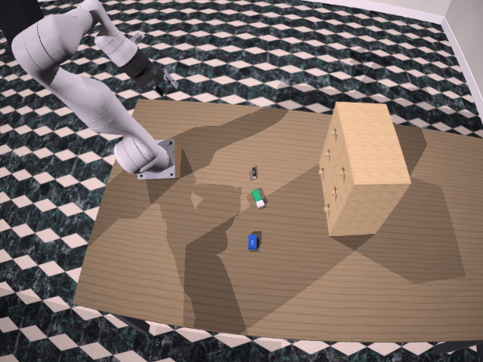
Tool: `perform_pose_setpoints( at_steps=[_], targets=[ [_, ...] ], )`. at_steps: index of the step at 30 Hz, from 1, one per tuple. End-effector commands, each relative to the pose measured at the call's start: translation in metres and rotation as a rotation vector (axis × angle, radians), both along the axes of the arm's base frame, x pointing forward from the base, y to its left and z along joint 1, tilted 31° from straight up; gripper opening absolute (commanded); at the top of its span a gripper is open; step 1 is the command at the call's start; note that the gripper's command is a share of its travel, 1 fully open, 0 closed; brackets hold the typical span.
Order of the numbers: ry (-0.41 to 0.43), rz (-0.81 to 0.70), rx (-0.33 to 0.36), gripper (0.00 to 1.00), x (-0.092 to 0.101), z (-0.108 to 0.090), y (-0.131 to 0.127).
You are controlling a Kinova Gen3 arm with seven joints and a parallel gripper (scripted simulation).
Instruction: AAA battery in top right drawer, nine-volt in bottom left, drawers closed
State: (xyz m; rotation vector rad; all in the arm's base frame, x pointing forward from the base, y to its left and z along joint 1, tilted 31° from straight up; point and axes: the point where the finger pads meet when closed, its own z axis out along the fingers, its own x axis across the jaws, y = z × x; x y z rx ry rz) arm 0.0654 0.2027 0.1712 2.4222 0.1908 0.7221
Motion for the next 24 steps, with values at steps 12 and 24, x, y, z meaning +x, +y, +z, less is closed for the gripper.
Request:
perform_pose_setpoints(
  at_steps=[12,24],
  targets=[
    [0.000,0.000,0.001,1.00,0.000,0.000,0.000],
    [-0.022,-0.106,0.052,1.00,0.019,0.008,0.005]
  ],
)
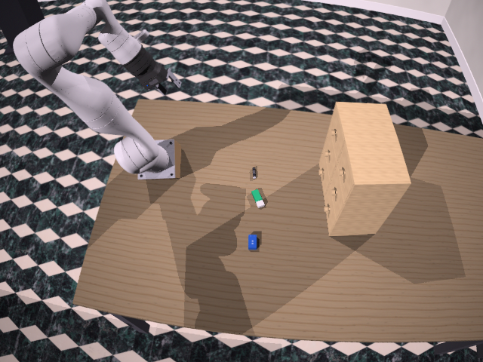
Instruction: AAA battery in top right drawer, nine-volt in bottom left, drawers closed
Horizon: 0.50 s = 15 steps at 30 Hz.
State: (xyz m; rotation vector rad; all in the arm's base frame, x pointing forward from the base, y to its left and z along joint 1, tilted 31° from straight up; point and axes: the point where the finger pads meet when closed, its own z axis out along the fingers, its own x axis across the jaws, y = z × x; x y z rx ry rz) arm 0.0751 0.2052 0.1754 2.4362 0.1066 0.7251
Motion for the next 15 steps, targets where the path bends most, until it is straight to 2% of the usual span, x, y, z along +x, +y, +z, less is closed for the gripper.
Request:
perform_pose_setpoints(
  at_steps=[1,4,8,10,13,14,15],
  targets=[
    [-0.015,-0.094,0.046,1.00,0.018,0.007,0.004],
    [-0.060,-0.274,0.127,1.00,0.053,0.023,0.005],
    [-0.157,-0.602,0.260,1.00,0.121,0.053,-0.012],
    [-0.157,-0.602,0.260,1.00,0.121,0.053,-0.012],
    [-0.253,-0.875,0.355,1.00,0.173,0.080,-0.046],
    [-0.253,-0.875,0.355,1.00,0.173,0.080,-0.046],
    [-0.288,-0.964,0.383,1.00,0.189,0.089,-0.061]
  ],
)
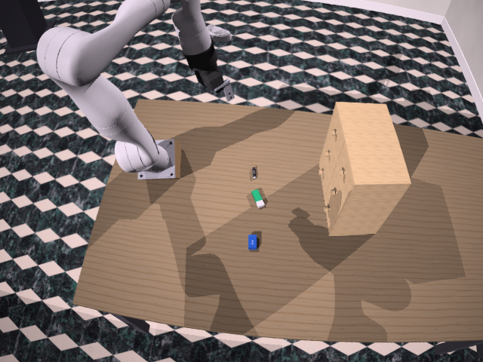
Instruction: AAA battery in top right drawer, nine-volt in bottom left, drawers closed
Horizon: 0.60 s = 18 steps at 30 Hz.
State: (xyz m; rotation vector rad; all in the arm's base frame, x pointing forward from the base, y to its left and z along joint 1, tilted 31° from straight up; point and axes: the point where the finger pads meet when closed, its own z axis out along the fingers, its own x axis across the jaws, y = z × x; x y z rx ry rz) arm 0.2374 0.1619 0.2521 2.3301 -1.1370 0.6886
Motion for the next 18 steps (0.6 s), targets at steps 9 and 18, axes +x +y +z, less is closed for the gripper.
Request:
perform_pose_setpoints(
  at_steps=[9,18],
  targets=[
    [-0.131,-0.452,0.136,1.00,0.072,0.044,-0.083],
    [-0.192,-0.619,0.169,1.00,0.087,0.060,-0.124]
  ],
)
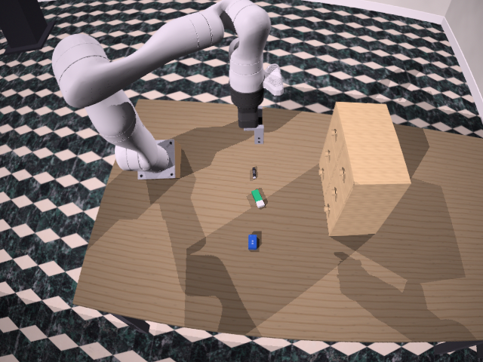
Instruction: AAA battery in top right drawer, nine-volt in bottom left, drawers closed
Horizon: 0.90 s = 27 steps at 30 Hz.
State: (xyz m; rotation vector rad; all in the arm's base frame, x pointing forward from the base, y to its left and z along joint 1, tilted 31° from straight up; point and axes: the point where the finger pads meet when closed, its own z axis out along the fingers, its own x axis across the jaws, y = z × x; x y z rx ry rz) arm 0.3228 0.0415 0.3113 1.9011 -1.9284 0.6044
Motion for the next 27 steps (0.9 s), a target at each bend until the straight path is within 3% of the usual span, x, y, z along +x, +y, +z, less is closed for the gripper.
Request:
perform_pose_setpoints(
  at_steps=[1,27],
  targets=[
    [-0.003,-0.015,0.004,1.00,0.002,0.001,-0.004],
    [-0.037,-0.120,0.021,1.00,0.009,0.010,-0.031]
  ],
)
